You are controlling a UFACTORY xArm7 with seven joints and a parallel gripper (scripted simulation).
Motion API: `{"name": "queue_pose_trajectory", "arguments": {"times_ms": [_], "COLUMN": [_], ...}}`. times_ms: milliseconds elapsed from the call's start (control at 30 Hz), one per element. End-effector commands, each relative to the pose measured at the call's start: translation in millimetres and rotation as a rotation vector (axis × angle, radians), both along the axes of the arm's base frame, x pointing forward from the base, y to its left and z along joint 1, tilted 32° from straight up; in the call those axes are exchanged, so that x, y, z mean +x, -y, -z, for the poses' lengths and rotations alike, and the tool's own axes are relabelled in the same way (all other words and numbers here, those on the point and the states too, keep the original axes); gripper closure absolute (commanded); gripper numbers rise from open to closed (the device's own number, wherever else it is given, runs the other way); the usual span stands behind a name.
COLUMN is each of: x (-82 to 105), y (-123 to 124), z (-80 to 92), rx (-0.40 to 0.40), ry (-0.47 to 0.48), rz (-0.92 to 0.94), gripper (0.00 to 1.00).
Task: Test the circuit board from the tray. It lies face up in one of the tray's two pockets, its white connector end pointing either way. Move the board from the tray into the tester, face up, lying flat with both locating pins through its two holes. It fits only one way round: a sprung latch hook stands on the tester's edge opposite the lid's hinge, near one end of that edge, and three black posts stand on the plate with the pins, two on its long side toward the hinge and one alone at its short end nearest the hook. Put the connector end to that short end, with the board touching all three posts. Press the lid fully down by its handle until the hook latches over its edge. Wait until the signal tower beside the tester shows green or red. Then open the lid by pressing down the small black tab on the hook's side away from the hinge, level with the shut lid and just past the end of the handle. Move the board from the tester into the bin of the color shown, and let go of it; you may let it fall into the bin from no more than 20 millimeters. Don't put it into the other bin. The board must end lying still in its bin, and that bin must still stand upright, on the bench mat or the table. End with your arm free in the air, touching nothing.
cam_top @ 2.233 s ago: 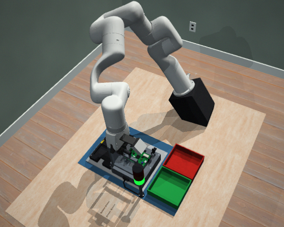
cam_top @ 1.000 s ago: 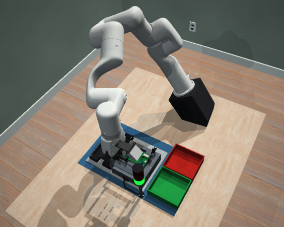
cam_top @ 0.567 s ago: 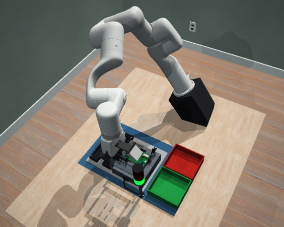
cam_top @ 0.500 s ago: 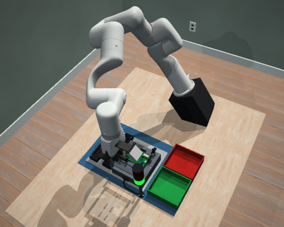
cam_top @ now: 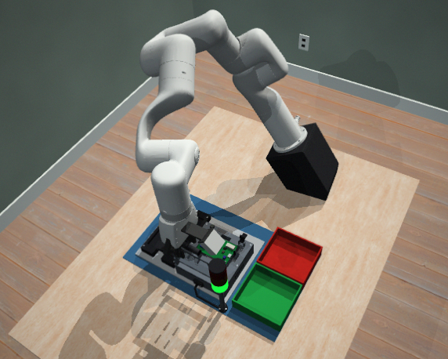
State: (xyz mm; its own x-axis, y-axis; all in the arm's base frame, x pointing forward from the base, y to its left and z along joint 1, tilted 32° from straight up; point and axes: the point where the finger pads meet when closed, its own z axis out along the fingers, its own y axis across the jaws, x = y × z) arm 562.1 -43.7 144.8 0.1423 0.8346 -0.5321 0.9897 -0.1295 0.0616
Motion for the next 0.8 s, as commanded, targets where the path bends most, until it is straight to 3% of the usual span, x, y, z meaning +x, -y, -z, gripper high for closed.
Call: {"name": "queue_pose_trajectory", "arguments": {"times_ms": [0,767], "x": [1.3,1.4], "y": [-1.8,-5.3], "z": [-1.6,-7.1], "rx": [0.002,0.002], "ry": [0.004,0.004], "rz": [-0.003,-0.003], "gripper": [0.49,0.49]}}
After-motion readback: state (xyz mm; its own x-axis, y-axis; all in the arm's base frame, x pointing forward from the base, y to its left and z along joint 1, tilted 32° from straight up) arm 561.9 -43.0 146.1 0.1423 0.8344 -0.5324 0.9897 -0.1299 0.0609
